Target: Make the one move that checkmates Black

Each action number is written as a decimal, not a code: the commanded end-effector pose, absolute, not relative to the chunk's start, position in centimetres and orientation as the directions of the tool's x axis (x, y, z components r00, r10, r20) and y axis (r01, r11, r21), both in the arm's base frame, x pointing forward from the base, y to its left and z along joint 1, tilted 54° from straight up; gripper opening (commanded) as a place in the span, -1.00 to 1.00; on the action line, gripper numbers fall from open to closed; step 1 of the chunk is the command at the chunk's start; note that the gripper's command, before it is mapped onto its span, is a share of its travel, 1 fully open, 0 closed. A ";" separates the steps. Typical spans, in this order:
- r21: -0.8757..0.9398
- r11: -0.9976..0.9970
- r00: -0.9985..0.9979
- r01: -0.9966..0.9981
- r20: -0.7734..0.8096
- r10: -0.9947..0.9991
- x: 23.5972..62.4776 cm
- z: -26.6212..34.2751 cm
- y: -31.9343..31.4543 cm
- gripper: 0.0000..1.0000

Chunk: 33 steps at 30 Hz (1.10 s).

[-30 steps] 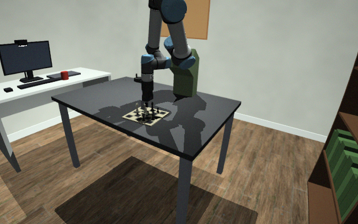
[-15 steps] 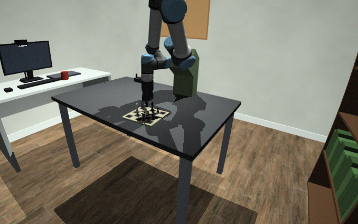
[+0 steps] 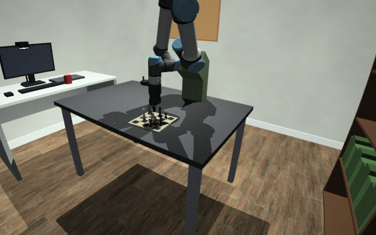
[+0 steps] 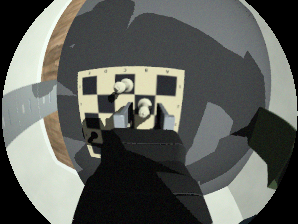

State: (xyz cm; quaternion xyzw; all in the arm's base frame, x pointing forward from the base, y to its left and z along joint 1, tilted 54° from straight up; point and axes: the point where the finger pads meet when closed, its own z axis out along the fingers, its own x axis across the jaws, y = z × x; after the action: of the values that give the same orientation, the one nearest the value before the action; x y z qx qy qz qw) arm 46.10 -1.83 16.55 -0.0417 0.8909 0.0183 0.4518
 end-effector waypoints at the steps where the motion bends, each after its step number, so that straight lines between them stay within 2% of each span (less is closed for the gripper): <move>1: -0.006 0.996 -0.587 -0.091 -0.807 -0.058 45.8 16.8 -1.9 0.58; 33: -0.006 0.996 -0.587 -0.091 -0.807 -0.058 42.6 19.2 -2.1 0.58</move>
State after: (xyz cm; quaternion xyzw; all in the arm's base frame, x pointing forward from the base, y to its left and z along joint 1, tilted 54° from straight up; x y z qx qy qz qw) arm 43.03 -2.10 18.81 -0.0417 0.8909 0.0183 0.4519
